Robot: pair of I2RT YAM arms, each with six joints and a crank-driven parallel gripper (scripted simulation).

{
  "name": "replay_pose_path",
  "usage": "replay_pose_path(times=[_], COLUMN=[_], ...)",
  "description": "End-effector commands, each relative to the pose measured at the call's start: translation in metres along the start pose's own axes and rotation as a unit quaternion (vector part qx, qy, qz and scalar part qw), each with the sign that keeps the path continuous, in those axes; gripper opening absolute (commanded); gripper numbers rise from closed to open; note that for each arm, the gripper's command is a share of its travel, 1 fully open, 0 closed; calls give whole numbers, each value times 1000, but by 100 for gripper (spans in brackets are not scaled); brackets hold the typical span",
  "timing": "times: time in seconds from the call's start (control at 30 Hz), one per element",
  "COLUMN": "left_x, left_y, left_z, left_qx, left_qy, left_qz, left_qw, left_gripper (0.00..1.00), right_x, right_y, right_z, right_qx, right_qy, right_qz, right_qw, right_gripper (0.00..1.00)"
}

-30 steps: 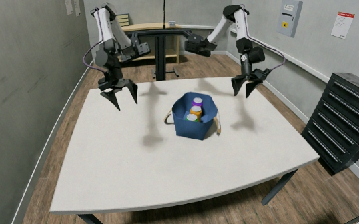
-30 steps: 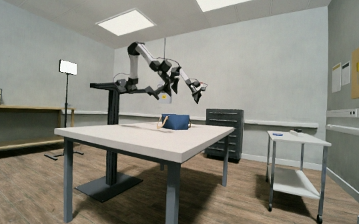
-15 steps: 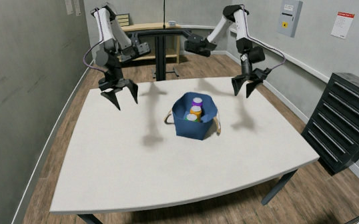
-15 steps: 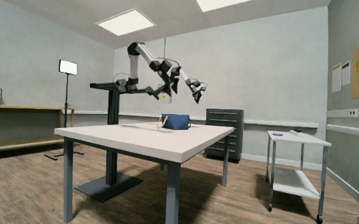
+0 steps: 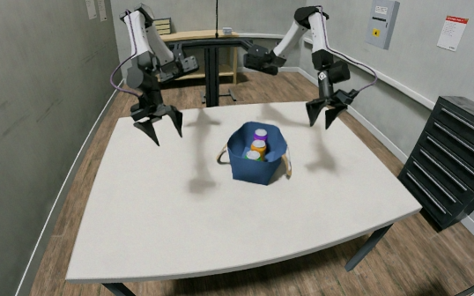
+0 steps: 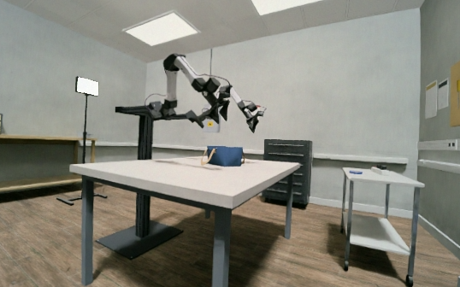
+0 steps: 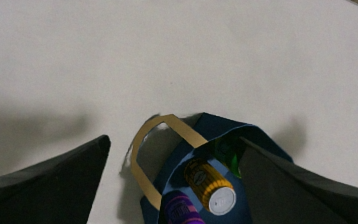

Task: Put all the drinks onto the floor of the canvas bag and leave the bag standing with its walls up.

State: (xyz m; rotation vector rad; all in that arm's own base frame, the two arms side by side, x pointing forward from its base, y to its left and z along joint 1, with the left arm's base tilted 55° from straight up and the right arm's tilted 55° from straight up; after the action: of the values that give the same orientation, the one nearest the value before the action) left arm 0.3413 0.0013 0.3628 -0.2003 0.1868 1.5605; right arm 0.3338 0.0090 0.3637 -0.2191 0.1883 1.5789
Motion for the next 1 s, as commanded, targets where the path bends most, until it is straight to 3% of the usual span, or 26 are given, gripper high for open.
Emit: replay_pose_path(times=[0.0, 0.97], left_x=[-15, -10], left_y=[6, 4], left_z=[43, 28], left_qx=[-67, -33], left_qy=[2, 3], left_qz=[-26, -10], left_qw=[997, 999], left_gripper=[100, 100], right_x=[3, 0], right_y=[13, 14], right_z=[6, 14], right_qx=[-5, -15], right_qy=[-2, -2], right_qz=[2, -2], right_qw=[1000, 1000], right_gripper=[91, 91])
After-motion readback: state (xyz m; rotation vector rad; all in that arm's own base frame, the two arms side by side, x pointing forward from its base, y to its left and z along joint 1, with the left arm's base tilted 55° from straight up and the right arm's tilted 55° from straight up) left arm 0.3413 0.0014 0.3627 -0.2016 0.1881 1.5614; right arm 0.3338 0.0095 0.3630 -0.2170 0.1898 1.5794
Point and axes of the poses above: on each arm, the point where the finger pads meet when closed, its own y axis back along the fingers, its own x axis across the jaws, z = x × y, the point moved 4 cm from there along y, back along the fingers, and after that the axes turned 14 degrees about y, right-handed, at the moved point
